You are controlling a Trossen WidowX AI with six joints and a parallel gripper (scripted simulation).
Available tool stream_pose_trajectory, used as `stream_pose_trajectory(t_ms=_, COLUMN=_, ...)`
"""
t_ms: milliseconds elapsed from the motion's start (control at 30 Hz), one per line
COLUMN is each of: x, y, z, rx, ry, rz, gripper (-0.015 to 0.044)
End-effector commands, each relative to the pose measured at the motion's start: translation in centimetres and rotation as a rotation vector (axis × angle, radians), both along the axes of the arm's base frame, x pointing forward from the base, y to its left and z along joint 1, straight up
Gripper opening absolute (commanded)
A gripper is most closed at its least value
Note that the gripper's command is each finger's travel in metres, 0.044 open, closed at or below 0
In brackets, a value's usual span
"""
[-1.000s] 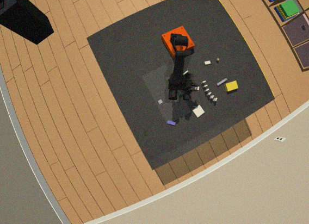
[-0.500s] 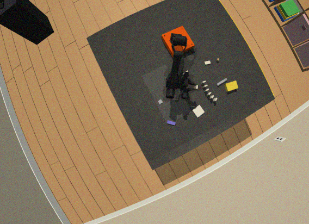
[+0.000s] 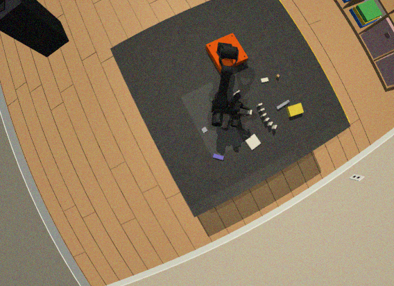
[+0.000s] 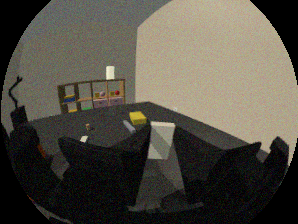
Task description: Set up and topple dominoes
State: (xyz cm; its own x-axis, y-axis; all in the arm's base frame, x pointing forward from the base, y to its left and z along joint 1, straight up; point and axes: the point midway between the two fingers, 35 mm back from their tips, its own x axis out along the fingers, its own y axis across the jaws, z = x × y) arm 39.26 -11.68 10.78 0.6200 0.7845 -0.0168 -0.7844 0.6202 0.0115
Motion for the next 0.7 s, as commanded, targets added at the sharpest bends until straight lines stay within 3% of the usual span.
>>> stream_pose_trajectory(t_ms=0, x=0.1, y=0.0, z=-1.9, rx=0.015, ry=0.032, rz=-0.002, gripper=0.0107)
stream_pose_trajectory(t_ms=667, x=0.4, y=-0.2, z=-7.9, rx=0.002, ry=0.007, rz=-0.007, gripper=0.0107)
